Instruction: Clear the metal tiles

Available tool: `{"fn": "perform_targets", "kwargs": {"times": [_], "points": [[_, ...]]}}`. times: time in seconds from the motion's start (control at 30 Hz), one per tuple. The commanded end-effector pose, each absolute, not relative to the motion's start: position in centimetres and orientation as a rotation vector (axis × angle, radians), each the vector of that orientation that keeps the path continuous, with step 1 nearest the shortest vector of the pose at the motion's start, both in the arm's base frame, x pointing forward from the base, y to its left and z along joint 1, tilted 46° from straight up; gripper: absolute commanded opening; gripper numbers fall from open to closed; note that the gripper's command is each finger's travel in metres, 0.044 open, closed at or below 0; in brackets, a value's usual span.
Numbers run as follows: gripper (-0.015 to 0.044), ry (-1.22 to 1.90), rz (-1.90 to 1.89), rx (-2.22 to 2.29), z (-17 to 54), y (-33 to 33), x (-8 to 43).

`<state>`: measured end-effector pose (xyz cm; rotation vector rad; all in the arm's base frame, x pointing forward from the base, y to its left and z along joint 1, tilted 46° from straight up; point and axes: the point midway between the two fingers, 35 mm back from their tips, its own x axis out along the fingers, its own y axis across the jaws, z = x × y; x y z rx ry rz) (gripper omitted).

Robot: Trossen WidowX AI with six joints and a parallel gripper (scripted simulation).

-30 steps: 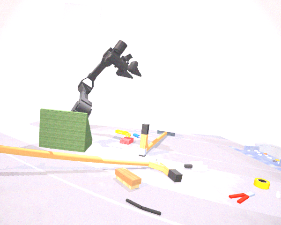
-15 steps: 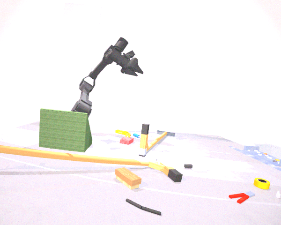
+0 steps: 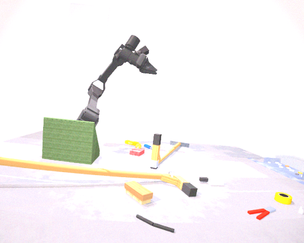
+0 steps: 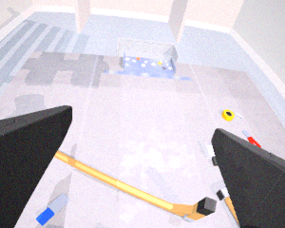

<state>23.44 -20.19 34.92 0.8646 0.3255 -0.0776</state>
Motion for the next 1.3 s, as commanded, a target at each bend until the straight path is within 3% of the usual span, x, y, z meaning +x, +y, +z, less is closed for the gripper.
{"fn": "perform_targets", "kwargs": {"times": [0.0, 0.63, 1.27], "points": [[0.0440, 0.325, -0.196, 0.921, 34.7, -22.5, 23.3], [0.0440, 0.186, -0.670, 1.139, 34.8, -31.0, 21.3], [0.0440, -0.176, -1.092, 1.316, 36.4, -38.9, 17.2]]}}
